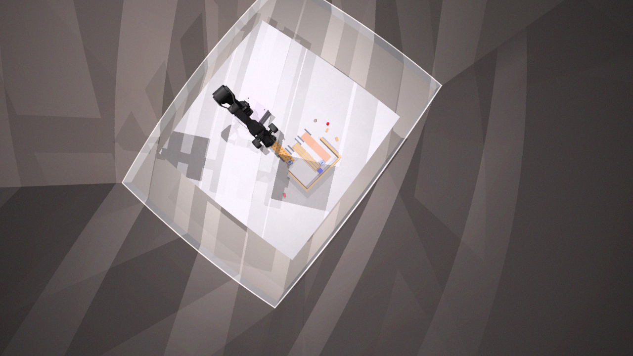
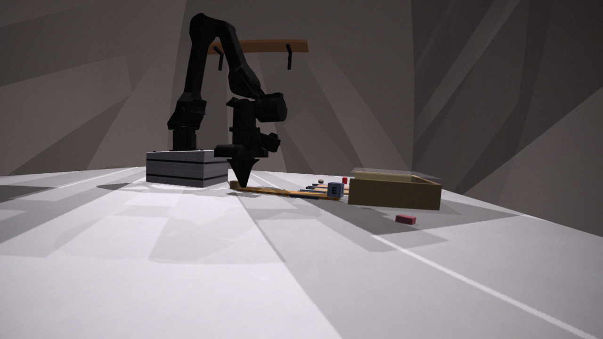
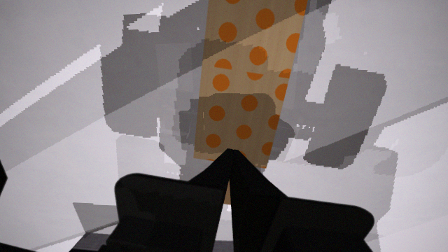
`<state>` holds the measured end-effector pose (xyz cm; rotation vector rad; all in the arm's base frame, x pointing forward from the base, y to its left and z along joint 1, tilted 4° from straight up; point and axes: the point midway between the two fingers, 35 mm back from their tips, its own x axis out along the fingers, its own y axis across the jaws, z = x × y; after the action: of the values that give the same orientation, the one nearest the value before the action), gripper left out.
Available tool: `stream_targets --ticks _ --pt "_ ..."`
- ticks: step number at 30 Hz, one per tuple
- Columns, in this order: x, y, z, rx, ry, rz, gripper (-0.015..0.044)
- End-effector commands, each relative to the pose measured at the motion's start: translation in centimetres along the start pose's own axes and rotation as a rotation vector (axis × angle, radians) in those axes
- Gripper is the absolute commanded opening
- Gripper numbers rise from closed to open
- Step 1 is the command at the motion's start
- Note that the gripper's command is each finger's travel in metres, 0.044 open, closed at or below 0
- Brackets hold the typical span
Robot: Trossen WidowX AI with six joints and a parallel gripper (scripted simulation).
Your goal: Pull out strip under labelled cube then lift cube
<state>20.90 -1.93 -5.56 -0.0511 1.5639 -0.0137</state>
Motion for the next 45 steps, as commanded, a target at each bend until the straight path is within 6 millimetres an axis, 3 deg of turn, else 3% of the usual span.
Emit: stream_targets --ticks 1,15,16,20,24,29,40,45 --pt "0.5 0.0 -1.7 -0.005 0.042 -0.001 0.0" --pt "0.5 0.0 -3.2 -0.006 0.043 -0.001 0.0" --pt "-0.3 0.0 -1.5 0.0 0.004 0.0 0.0" --pt "-4.0 0.0 -1.2 -0.005 0.039 -0.001 0.0" --pt "-4.3 0.0 -1.2 -0.005 0.041 -0.001 0.0" --pt "-4.1 -0.1 1.4 0.13 0.039 -0.004 0.0131" --pt "-4.4 -0.3 5.4 0.133 0.035 -0.004 0.042" --pt "-4.6 -0.3 7.4 0.133 0.034 -0.004 0.044"
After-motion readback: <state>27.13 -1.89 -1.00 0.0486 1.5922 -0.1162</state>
